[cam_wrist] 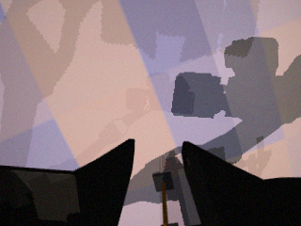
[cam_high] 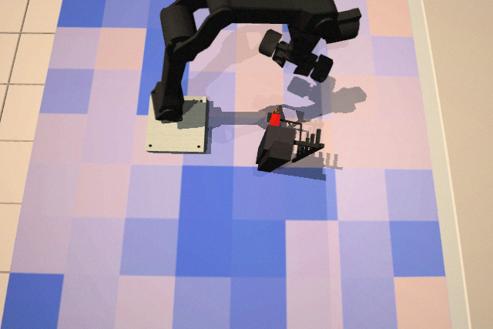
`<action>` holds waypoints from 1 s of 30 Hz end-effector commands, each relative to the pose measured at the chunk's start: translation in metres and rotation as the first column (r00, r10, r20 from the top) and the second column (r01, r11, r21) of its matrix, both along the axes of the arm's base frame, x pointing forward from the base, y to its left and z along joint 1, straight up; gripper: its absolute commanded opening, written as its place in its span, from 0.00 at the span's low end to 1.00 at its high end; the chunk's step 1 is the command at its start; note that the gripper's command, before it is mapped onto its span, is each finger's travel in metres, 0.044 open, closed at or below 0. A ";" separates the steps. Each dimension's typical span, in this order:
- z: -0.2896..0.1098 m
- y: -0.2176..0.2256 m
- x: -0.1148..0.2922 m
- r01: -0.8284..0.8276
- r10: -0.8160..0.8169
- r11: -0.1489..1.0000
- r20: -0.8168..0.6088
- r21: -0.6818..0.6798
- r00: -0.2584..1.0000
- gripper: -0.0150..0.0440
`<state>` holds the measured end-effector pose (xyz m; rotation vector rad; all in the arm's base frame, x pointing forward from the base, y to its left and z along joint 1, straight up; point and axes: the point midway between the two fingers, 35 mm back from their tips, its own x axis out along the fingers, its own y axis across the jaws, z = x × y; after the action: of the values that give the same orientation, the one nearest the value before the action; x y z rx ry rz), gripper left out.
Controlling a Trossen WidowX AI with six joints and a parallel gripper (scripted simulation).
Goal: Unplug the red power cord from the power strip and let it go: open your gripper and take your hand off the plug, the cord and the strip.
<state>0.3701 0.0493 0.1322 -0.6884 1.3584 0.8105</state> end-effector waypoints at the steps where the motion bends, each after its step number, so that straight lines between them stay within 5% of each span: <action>1: 0.006 -0.066 -0.029 -0.176 0.177 0.981 0.012 -0.077 0.984 0.53; 5: 0.008 -0.102 -0.051 -0.273 0.274 0.955 -0.002 -0.117 0.962 0.53; 30: 0.008 -0.124 -0.058 -0.276 0.278 0.954 -0.004 -0.120 0.961 0.53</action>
<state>0.3138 -0.0703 0.1400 -0.9860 1.3213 0.9506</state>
